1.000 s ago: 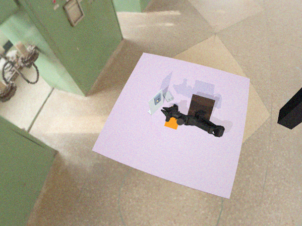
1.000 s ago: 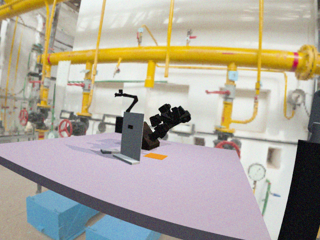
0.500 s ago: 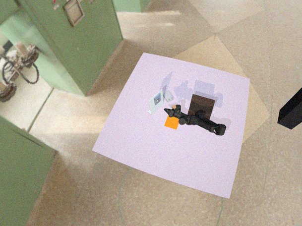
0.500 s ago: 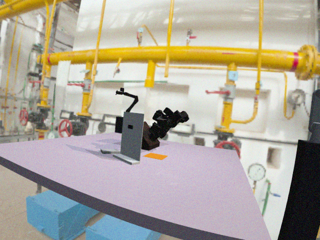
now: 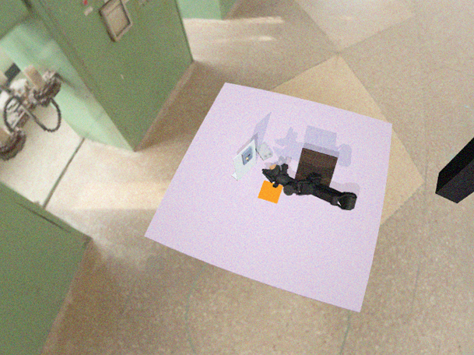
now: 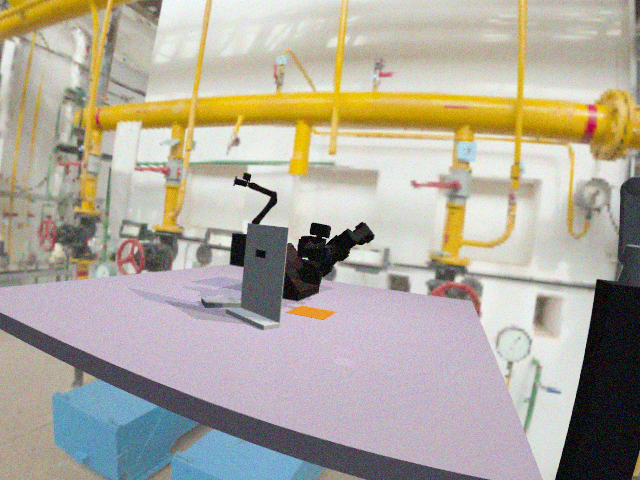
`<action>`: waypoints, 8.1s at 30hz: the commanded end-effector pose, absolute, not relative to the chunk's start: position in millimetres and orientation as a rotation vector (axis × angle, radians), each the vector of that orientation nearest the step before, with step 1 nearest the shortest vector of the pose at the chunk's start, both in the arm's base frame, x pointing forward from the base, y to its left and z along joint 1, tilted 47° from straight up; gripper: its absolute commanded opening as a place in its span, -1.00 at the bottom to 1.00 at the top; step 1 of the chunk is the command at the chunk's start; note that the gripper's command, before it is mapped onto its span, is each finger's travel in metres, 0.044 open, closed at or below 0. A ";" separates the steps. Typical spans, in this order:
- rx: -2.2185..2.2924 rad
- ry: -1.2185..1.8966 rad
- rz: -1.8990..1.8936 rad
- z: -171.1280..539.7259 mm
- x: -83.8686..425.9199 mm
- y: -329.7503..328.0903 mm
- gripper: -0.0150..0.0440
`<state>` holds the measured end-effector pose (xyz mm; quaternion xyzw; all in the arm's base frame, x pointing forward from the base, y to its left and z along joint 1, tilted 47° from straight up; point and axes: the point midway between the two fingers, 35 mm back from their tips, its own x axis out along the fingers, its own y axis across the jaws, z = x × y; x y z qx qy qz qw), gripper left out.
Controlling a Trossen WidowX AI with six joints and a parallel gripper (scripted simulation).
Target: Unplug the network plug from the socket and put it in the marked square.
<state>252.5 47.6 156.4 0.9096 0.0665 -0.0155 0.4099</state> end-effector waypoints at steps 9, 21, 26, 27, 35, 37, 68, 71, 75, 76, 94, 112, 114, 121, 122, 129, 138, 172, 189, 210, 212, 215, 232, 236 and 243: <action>2.382 0.172 -0.054 147.6 251.6 47.9 0.04; 2.382 0.172 -0.053 147.0 267.8 48.0 0.04; 2.382 0.171 -0.053 145.6 274.7 47.7 0.04; 2.382 0.171 -0.053 145.3 276.1 47.6 0.04; 2.382 0.171 -0.053 141.5 287.2 46.6 0.04; 2.382 0.171 -0.053 140.3 289.9 46.3 0.04; 2.381 0.170 -0.051 129.0 319.9 43.0 0.04; 2.381 0.170 -0.051 128.6 322.6 42.8 0.04; 2.381 0.170 -0.051 128.0 326.2 42.7 0.04; 2.381 0.170 -0.051 127.8 327.1 42.6 0.04; 2.381 0.170 -0.050 123.4 343.1 41.4 0.04; 2.381 0.170 -0.049 116.8 358.9 39.6 0.04; 2.381 0.170 -0.049 115.9 360.6 39.3 0.04; 2.381 0.169 -0.048 114.3 363.6 38.9 -0.07; 2.381 0.169 -0.048 114.3 363.6 38.9 -0.10; 2.381 0.169 -0.048 114.3 363.6 38.9 -0.25; 2.381 0.169 -0.048 114.3 363.6 38.9 -0.46; 2.381 0.170 -0.049 117.6 350.4 39.7 -0.49; 2.381 0.170 -0.050 119.9 343.9 40.7 -0.49; 2.381 0.170 -0.050 123.1 337.4 42.5 -0.49; 2.381 0.170 -0.050 123.4 336.8 42.6 -0.49; 2.381 0.170 -0.050 123.8 335.9 42.9 -0.49; 2.381 0.170 -0.050 126.2 330.9 44.2 -0.49; 2.381 0.170 -0.050 126.8 329.8 44.5 -0.49; 2.381 0.170 -0.051 127.7 327.8 45.0 -0.49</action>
